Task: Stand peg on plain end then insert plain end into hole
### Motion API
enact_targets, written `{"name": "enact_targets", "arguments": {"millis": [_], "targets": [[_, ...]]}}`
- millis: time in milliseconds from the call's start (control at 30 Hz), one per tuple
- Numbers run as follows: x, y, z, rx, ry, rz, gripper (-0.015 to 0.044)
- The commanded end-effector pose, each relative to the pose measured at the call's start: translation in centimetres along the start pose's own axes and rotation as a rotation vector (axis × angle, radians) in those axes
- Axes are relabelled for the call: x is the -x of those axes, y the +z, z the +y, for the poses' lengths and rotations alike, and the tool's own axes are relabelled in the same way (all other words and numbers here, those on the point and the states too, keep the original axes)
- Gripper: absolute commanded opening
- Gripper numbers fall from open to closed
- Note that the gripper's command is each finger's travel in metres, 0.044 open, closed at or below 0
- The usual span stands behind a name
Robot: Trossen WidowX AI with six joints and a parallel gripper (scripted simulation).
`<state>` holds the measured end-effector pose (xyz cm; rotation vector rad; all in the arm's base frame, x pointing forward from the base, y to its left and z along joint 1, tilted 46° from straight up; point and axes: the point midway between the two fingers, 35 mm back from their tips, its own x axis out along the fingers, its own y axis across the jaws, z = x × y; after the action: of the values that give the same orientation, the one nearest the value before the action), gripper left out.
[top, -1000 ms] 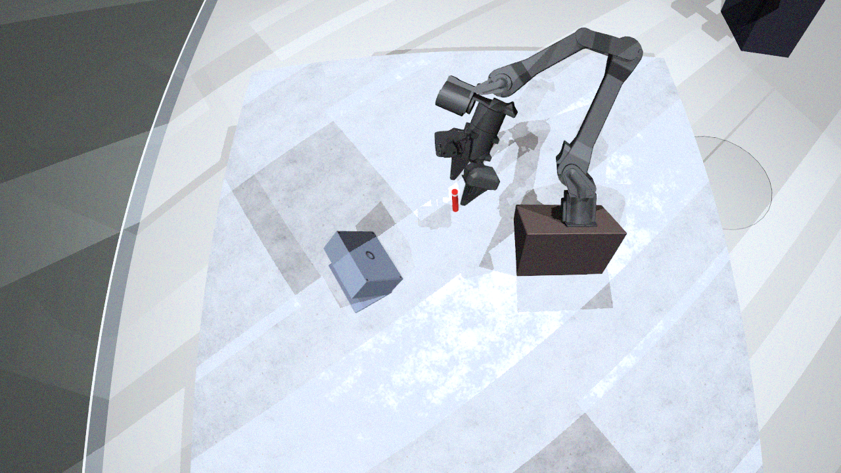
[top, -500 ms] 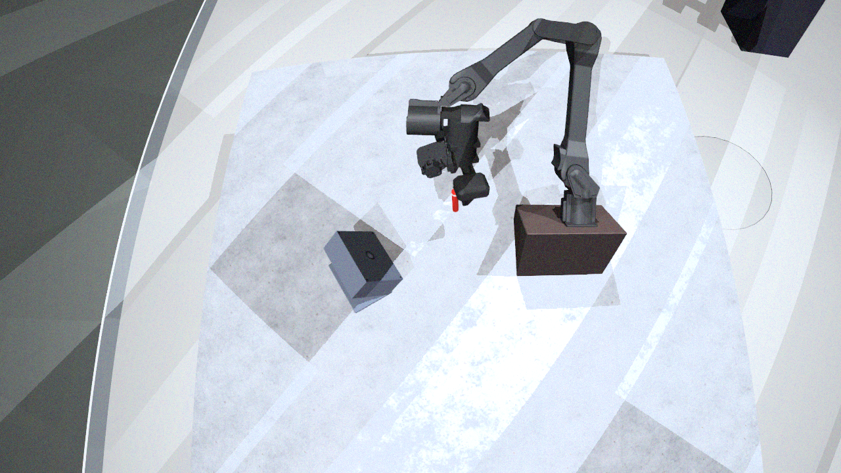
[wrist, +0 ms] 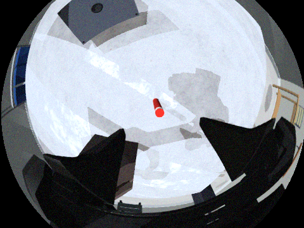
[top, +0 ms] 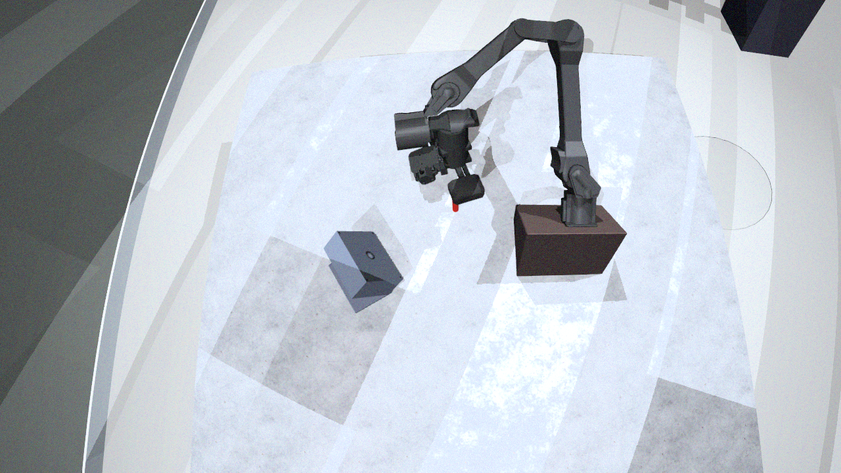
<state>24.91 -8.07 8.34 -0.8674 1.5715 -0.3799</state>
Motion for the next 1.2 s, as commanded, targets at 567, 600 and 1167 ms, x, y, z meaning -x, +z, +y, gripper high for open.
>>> {"name": "enact_targets", "arguments": {"millis": [567, 600, 1167], "targets": [[-0.33, 0.08, -0.05, -0.470, -0.007, 0.003, 0.0440], [-0.35, 0.08, -0.05, -0.495, -0.007, 0.003, 0.0440], [-0.65, 0.08, -0.05, -0.930, -0.008, 0.002, 0.0440]]}}
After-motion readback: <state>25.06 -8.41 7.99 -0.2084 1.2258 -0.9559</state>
